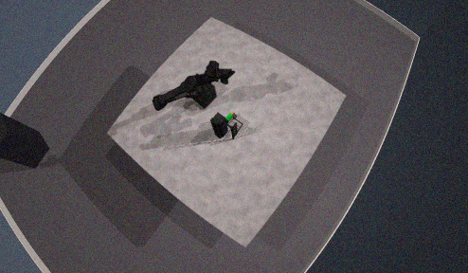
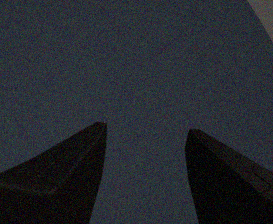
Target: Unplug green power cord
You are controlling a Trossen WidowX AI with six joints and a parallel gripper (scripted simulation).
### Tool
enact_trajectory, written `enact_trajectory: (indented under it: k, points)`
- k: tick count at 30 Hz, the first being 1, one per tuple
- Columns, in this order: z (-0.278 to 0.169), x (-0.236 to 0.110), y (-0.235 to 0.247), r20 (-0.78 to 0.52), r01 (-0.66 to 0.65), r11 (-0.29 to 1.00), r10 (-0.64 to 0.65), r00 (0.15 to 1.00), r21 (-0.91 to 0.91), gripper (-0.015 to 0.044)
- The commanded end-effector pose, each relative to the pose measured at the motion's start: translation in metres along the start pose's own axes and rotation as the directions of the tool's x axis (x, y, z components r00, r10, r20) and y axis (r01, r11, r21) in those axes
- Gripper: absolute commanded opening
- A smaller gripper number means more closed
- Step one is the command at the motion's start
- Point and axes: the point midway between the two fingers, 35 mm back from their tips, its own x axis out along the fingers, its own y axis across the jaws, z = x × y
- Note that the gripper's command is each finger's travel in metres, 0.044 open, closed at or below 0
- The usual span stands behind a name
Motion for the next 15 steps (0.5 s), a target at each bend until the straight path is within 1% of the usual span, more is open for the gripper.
enact_trajectory:
  k: [1, 4, 8, 11, 15]
  points:
    - [-0.015, 0.019, 0.062, -0.056, -0.231, 0.969, 0.236, 0.970, 0.083, 0.0160]
    - [-0.027, 0.024, 0.111, -0.093, -0.398, 0.904, 0.415, 0.905, 0.155, 0.0160]
    - [-0.043, 0.018, 0.175, -0.138, -0.584, 0.769, 0.628, 0.766, 0.258, 0.0160]
    - [-0.054, 0.005, 0.220, -0.165, -0.689, 0.643, 0.760, 0.628, 0.336, 0.0160]
    - [-0.070, -0.024, 0.278, -0.193, -0.784, 0.429, 0.903, 0.384, 0.447, 0.0160]
